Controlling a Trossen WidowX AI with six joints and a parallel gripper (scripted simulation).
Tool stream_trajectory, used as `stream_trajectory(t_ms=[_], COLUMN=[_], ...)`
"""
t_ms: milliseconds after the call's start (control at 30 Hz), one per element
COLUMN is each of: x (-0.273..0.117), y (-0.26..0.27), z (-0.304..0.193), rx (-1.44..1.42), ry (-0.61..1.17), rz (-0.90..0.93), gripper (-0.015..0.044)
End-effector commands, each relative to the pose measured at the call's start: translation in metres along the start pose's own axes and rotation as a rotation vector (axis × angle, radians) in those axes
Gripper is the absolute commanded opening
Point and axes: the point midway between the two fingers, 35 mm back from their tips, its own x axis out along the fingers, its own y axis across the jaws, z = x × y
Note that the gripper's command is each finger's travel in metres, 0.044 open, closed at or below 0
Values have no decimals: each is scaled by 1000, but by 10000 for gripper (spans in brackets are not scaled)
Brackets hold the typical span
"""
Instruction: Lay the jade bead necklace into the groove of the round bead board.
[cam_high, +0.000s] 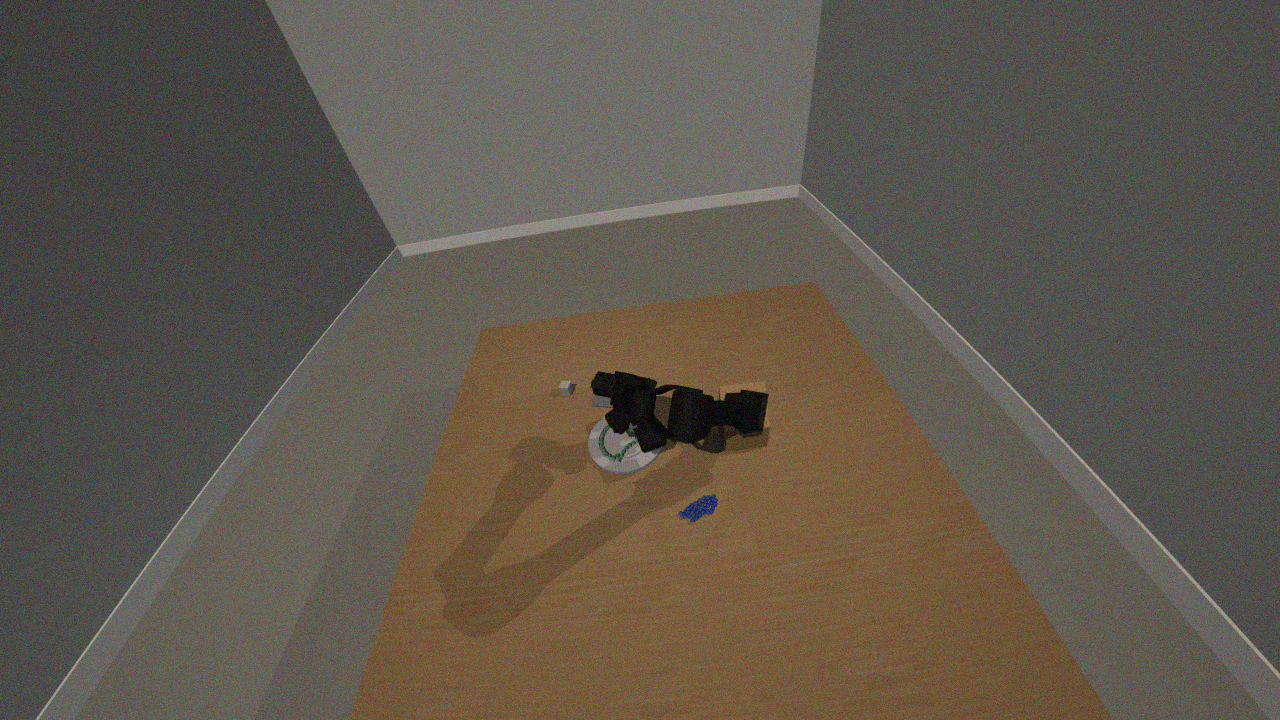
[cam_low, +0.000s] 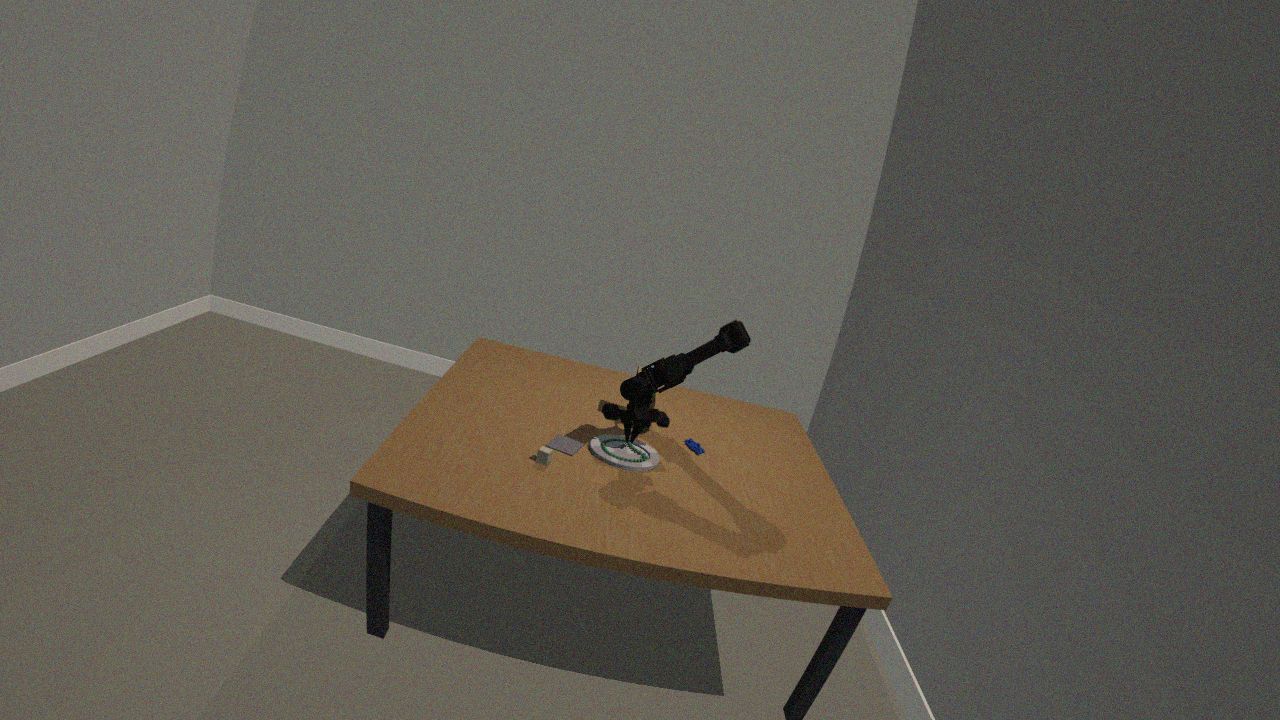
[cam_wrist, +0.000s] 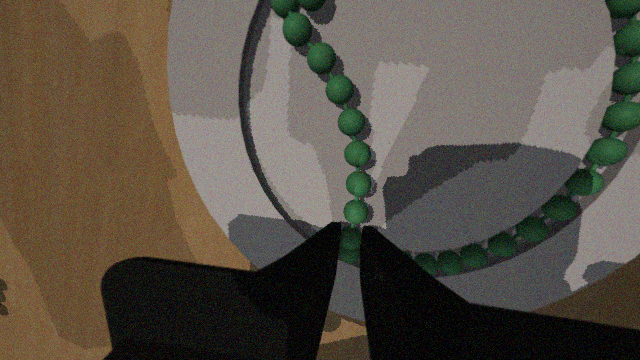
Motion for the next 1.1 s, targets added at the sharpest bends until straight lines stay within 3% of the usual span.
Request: stream_trajectory(t_ms=[0,700,1067], x=[-4,2,-1], y=[0,10,9], z=[-1,-6,-6], rx=[4,8,5], ry=[0,0,4], rz=[2,5,3], gripper=[0,0,289])
